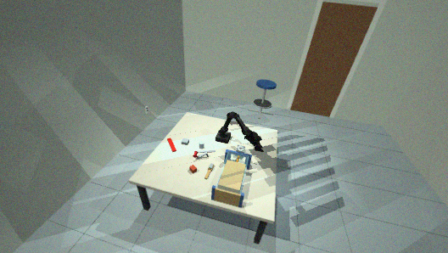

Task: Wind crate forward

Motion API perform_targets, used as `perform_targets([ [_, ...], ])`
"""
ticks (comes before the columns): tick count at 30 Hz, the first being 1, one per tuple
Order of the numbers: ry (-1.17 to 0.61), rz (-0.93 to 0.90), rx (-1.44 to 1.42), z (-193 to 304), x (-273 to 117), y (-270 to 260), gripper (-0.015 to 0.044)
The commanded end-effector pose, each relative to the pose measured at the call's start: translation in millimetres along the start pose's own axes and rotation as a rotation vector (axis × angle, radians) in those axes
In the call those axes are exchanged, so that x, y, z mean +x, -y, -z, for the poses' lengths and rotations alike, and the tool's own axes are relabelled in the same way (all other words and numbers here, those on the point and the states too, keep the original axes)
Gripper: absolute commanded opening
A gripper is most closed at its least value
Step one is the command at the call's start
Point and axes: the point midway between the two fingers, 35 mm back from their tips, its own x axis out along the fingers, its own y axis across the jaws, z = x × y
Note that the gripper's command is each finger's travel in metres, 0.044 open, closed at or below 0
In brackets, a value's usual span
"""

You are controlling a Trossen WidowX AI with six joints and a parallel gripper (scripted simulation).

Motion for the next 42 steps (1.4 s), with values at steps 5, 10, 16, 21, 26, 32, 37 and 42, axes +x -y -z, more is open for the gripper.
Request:
perform_targets([
  [5,-0.183,0.234,0.435,83.9,-71.5,87.5,0.044],
  [10,-0.278,0.389,0.711,141.9,-128.4,124.1,0.044],
  [16,-0.363,0.574,1.003,205.5,-199.8,148.5,0.044],
  [21,-0.422,0.677,1.255,245.3,-243.2,145.5,0.044],
  [26,-0.497,0.845,1.652,298.2,-310.4,124.9,0.044],
  [32,-0.564,1.067,2.121,344.7,-389.0,80.0,0.044],
  [37,-0.605,1.258,2.482,366.9,-446.4,32.3,0.044],
  [42,-0.609,1.283,2.527,368.8,-453.3,25.7,0.044],
])
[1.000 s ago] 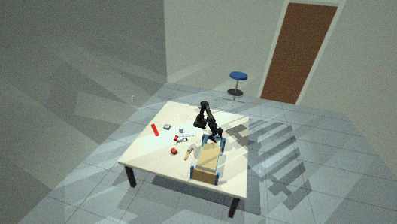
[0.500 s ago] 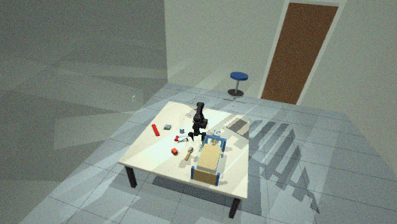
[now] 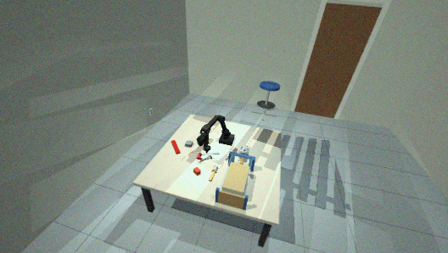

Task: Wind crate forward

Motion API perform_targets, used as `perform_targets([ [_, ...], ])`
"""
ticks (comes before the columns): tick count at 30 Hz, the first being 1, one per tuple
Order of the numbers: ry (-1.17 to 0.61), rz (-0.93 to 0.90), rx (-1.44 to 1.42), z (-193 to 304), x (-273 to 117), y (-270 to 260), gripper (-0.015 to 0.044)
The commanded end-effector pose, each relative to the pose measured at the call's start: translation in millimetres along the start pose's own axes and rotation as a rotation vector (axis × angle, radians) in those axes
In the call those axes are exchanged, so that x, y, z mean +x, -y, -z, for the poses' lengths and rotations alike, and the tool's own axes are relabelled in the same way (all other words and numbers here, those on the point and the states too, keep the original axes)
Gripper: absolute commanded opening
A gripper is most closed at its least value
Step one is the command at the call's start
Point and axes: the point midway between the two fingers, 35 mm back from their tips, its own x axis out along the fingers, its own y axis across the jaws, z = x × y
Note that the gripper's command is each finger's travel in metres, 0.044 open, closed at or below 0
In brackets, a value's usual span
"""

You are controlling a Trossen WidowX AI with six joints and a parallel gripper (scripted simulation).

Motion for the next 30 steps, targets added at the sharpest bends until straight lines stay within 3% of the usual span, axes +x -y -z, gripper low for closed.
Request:
perform_targets([
  [1,-0.009,0.021,0.037,0.3,-0.7,3.9,0.044],
  [8,-0.008,0.022,0.036,-7.6,1.0,12.5,0.044],
  [14,-0.008,0.022,0.036,-7.0,57.2,13.8,0.044],
  [19,-0.008,0.021,0.037,-6.7,62.0,13.5,0.044],
  [22,-0.008,0.021,0.037,-6.4,91.9,14.2,0.044],
  [30,-0.008,0.021,0.037,-6.1,102.3,14.5,0.044],
])
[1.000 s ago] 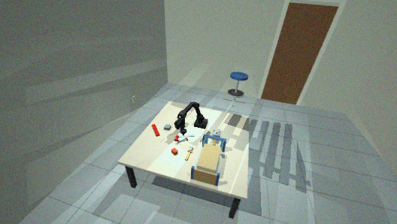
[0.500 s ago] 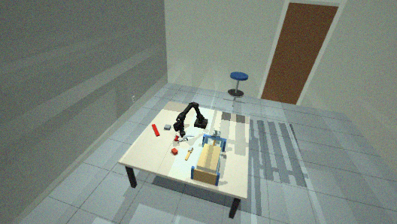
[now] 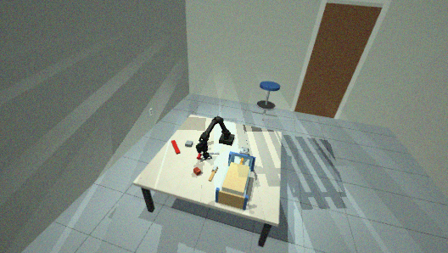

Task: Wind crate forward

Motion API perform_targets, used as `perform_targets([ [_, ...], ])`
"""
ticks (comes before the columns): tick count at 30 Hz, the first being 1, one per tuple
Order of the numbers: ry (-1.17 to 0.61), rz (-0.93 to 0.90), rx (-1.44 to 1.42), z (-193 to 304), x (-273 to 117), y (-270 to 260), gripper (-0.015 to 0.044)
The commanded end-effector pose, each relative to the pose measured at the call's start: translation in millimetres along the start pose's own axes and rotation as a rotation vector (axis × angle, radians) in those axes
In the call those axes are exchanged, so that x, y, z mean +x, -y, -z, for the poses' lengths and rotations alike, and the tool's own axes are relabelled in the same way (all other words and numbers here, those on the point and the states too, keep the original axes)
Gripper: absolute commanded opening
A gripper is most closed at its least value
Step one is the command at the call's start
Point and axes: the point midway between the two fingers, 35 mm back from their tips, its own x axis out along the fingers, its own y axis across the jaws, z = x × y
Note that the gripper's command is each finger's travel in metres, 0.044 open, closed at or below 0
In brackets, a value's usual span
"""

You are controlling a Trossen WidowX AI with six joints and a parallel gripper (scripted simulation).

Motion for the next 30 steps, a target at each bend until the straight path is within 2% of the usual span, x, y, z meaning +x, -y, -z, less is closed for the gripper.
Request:
perform_targets([
  [1,0.003,0.002,-0.003,-0.5,12.5,0.6,0.044],
  [20,0.003,0.002,-0.003,-0.3,35.1,1.0,0.044],
  [30,0.006,-0.005,0.001,-0.9,29.9,-0.6,0.0177],
])
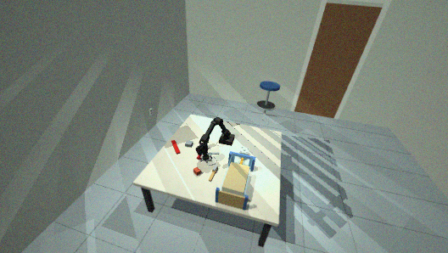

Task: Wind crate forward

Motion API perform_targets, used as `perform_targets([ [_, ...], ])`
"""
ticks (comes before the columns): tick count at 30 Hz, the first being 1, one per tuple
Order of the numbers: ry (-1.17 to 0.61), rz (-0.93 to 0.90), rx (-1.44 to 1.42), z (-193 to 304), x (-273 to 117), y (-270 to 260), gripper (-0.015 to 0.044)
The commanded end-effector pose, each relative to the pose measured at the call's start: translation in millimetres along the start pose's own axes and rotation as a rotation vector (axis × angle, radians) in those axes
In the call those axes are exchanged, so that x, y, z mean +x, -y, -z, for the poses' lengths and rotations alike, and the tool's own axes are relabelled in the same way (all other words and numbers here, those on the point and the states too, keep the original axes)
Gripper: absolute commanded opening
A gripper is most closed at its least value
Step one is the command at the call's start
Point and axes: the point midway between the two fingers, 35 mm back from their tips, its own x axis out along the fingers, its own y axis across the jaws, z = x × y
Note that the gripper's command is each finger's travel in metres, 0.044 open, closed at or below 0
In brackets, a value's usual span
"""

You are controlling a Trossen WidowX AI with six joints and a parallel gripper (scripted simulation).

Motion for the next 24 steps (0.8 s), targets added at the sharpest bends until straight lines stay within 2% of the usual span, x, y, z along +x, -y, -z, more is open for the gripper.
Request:
perform_targets([
  [1,0.002,-0.002,0.0,-0.3,-0.9,-0.3,0.0151],
  [3,0.002,-0.002,0.0,-0.3,-0.9,-0.3,0.0099],
  [13,0.002,-0.002,0.0,-0.3,-0.9,-0.3,0.0032],
  [14,0.002,-0.002,0.0,-0.3,-0.9,-0.3,0.0006],
  [19,0.0,-0.002,0.0,-0.7,-3.2,-0.6,0.0],
  [24,-0.038,-0.001,0.0,-5.3,-67.0,-4.5,0.0],
])
